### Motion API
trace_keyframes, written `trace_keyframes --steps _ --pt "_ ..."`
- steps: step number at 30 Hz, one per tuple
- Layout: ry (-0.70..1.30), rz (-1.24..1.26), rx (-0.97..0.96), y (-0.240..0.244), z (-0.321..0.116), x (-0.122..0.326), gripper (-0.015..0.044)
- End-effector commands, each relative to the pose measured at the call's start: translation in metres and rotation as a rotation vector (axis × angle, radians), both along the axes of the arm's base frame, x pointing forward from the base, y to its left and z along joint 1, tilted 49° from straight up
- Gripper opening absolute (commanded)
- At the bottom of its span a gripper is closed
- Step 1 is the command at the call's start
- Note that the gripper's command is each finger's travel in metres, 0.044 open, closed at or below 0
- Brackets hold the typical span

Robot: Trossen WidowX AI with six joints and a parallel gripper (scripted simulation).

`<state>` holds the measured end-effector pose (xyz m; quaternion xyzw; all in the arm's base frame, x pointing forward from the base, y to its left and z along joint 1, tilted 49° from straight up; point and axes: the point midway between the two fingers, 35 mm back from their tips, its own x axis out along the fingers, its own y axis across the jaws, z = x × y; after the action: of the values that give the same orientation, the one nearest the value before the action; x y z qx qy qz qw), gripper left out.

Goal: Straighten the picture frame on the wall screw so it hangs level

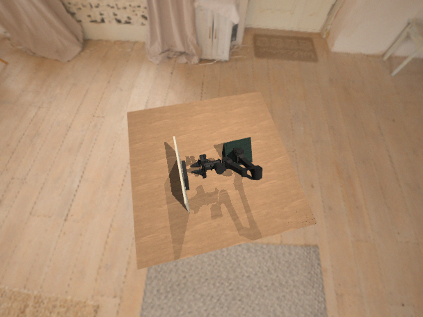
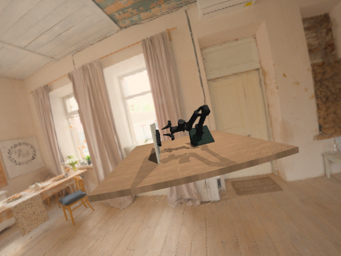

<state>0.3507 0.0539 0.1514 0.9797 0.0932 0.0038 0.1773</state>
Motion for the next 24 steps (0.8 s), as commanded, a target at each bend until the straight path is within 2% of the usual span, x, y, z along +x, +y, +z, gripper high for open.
trace_keyframes --steps 1,24 --pt "-0.002 -0.005 -0.005 0.0 0.0 0.003 0.026" --pt "-0.004 -0.005 -0.005 0.006 0.0 0.038 0.026"
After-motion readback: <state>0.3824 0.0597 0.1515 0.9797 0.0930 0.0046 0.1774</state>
